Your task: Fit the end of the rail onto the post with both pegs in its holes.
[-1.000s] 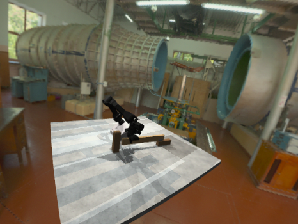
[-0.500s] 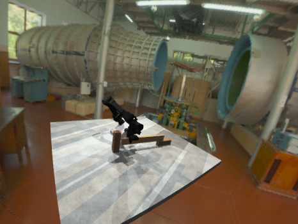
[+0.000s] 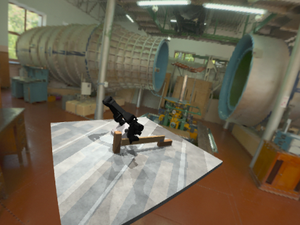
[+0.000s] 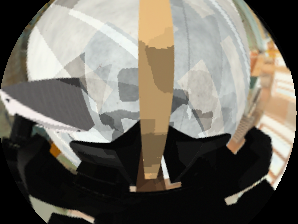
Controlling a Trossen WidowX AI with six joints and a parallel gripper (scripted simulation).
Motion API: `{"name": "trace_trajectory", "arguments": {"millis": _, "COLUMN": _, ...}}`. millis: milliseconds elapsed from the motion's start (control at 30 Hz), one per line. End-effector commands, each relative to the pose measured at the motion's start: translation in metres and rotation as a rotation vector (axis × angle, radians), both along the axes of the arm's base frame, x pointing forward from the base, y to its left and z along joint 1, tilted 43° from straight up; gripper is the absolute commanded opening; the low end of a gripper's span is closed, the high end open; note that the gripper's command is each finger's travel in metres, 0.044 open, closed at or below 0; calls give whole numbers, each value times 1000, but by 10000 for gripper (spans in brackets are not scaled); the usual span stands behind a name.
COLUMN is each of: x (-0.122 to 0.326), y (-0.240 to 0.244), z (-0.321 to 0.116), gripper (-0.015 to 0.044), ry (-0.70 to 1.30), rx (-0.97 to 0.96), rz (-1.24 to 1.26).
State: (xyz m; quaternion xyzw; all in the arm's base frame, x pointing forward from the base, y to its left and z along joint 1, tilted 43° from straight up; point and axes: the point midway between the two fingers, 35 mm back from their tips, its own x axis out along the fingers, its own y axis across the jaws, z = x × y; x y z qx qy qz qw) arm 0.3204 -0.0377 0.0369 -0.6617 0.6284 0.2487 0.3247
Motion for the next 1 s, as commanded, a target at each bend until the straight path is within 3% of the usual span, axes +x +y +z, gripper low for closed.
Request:
{"name": "trace_trajectory", "arguments": {"millis": 0, "x": 0, "y": -1, "z": 2, "gripper": 0, "ry": -1, "rx": 1, "rz": 6}}
{"name": "trace_trajectory", "arguments": {"millis": 967, "x": 0, "y": -5, "z": 8, "gripper": 0, "ry": -1, "rx": 1, "rz": 6}}
